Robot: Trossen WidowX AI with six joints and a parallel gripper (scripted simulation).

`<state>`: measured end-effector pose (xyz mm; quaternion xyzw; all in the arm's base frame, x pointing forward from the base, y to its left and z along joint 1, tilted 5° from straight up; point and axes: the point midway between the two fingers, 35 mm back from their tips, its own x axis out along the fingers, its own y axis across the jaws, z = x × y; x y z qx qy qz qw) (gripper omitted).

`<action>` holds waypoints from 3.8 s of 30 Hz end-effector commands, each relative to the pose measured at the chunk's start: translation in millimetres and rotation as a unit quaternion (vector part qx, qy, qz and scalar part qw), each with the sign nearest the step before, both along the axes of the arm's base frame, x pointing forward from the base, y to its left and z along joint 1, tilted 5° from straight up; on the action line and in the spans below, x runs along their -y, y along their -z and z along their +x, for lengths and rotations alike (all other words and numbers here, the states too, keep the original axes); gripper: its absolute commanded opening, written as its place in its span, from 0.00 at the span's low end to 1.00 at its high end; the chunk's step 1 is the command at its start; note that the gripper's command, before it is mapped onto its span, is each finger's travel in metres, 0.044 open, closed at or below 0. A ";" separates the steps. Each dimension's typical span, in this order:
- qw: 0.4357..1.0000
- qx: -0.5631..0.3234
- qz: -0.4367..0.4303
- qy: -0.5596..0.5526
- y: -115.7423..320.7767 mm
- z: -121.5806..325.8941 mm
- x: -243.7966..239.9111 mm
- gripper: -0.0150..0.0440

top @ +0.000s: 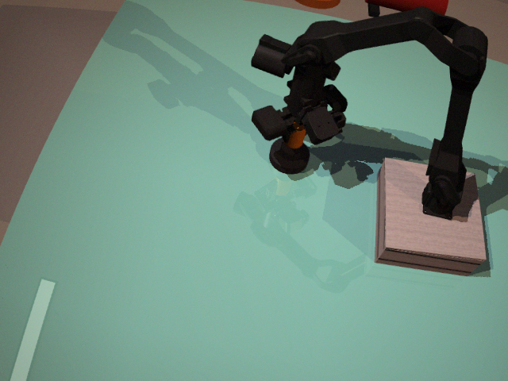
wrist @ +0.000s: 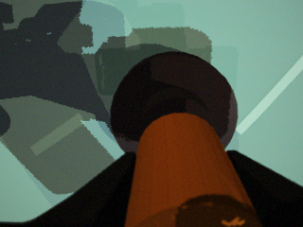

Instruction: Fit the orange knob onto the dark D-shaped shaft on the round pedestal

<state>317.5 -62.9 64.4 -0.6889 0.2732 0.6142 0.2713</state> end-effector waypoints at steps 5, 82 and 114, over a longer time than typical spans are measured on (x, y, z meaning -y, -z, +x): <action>1.000 0.000 0.000 -0.002 -4.9 1.7 0.1 0.25; 0.978 -0.009 -0.020 -0.209 0.5 -0.5 0.2 0.25; 1.000 -0.001 -0.002 -0.019 -5.3 1.8 0.8 0.25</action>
